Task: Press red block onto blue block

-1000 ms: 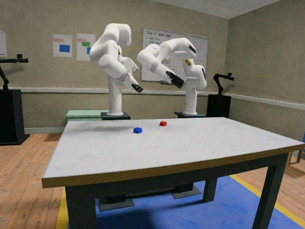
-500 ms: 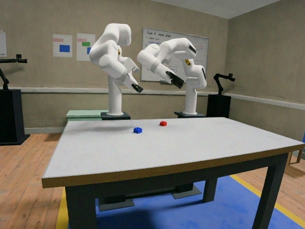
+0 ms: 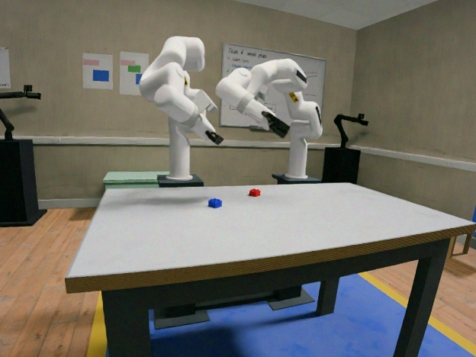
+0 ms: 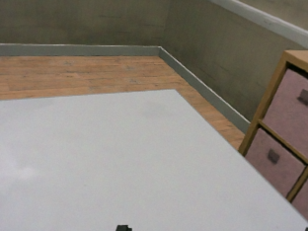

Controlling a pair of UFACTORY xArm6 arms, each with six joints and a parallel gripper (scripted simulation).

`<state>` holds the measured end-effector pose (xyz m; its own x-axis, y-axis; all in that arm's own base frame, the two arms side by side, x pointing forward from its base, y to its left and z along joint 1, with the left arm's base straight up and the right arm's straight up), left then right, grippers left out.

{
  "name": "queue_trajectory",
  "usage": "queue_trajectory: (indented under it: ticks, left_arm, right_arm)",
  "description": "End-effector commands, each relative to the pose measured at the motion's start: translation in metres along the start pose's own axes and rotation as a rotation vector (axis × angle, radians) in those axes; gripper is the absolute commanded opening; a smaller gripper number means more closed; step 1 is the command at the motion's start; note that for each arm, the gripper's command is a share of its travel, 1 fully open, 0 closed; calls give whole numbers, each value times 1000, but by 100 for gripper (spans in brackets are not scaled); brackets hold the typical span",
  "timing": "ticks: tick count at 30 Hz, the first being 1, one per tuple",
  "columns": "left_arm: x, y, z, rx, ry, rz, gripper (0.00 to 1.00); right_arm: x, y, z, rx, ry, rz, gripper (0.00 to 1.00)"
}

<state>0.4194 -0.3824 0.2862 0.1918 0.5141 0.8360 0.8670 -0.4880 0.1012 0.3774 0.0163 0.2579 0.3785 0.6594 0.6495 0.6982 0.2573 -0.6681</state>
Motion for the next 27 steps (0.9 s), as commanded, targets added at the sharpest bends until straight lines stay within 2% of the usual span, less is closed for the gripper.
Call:
queue_trajectory:
  ticks: [1,4,6,13,19,21,22,27]
  left_arm:
    - [14,3,17,34,-15,13,100]
    - [18,3,23,45,-19,18,100]
    - [26,4,36,71,-29,30,100]
    - [71,1,103,195,-92,83,100]
    - [112,-13,160,328,-193,133,100]
    - [112,-13,160,328,-193,133,100]
    - [130,-22,187,351,-215,141,100]
    - [161,-43,227,458,-344,170,100]
  right_arm:
    - [1,0,0,-2,-1,-1,100]
    - [1,0,0,-2,-1,-1,100]
    - [1,0,0,-2,-1,-1,100]
    - [1,0,0,-2,-1,-1,100]
    - [1,0,0,-2,-1,-1,100]
    - [1,0,0,-2,-1,-1,100]
    - [1,0,0,-2,-1,-1,100]
    - [1,0,0,-2,-1,-1,100]
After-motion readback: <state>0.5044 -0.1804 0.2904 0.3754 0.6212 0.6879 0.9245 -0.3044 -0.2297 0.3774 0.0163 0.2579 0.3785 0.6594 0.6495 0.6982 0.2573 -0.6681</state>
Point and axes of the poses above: on each arm, the point where the finger pads meet when closed, its own z axis out along the fingers, its own y axis across the jaws, x = y × z, the point moved 6 cm from there along -z, back along the fingers, and after that the axes turned 6 degrees about z, right-handed, at the moved point
